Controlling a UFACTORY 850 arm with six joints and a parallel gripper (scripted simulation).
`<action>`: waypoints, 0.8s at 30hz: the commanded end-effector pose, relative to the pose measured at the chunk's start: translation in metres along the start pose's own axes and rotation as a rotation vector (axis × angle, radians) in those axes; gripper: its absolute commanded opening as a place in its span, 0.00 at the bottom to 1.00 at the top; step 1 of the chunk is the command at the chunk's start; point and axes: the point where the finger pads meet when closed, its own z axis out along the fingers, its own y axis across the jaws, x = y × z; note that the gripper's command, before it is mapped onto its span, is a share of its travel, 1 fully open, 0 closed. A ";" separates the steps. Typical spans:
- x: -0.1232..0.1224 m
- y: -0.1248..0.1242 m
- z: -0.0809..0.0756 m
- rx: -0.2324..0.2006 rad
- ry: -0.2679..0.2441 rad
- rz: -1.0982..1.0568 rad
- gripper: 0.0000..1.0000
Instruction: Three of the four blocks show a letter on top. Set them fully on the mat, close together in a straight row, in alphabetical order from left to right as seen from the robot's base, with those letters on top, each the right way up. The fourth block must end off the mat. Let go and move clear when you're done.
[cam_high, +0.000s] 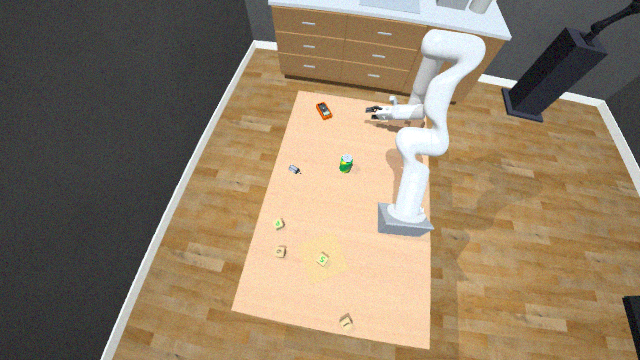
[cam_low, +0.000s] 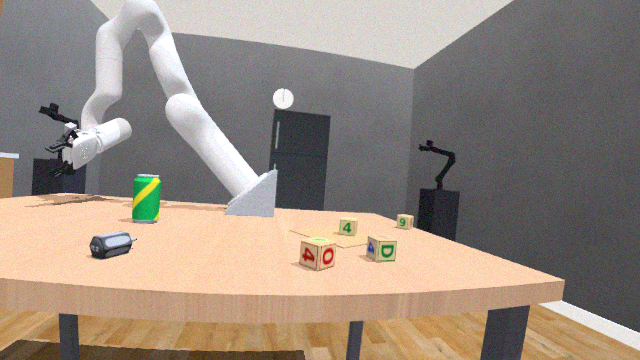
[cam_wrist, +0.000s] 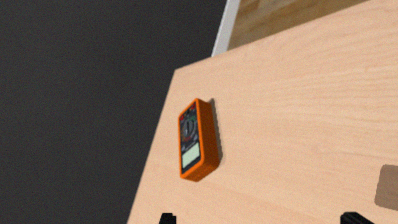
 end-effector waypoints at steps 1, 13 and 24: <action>-0.001 -0.003 0.004 0.014 -0.011 -0.014 1.00; -0.026 -0.043 0.050 0.195 -0.154 -0.184 1.00; -0.067 -0.094 0.095 0.433 -0.294 -0.394 1.00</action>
